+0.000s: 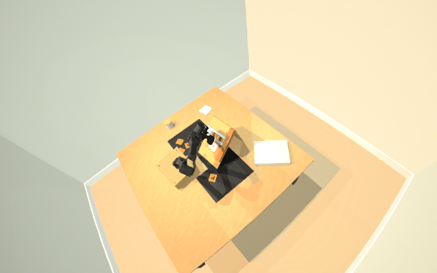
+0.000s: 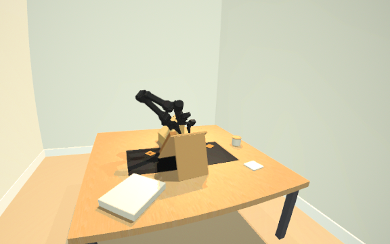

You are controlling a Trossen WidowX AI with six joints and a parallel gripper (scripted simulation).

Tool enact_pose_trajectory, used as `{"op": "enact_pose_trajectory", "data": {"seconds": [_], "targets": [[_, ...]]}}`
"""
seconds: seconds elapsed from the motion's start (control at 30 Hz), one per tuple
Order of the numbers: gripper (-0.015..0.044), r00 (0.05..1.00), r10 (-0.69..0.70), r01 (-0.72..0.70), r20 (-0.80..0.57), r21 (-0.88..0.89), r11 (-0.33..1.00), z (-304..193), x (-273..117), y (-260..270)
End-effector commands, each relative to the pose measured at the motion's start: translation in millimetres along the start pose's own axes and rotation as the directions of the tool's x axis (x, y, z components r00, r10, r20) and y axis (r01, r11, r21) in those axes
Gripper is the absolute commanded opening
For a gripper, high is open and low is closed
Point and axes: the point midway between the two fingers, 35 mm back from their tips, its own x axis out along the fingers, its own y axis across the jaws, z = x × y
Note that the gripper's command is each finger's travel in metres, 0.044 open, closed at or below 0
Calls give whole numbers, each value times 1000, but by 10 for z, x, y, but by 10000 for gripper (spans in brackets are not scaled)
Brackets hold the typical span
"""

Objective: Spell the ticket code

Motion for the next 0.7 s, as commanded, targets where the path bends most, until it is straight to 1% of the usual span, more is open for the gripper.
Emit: {"op": "enact_pose_trajectory", "data": {"seconds": [0.0,0.47,0.67], "targets": [[295,1000,-5,4,3,10,1000,13,-20,-23],[295,1000,-5,4,3,10,1000,26,-41,-46],[137,1000,0,0,1,1,1000,13,-28,-25]]}}
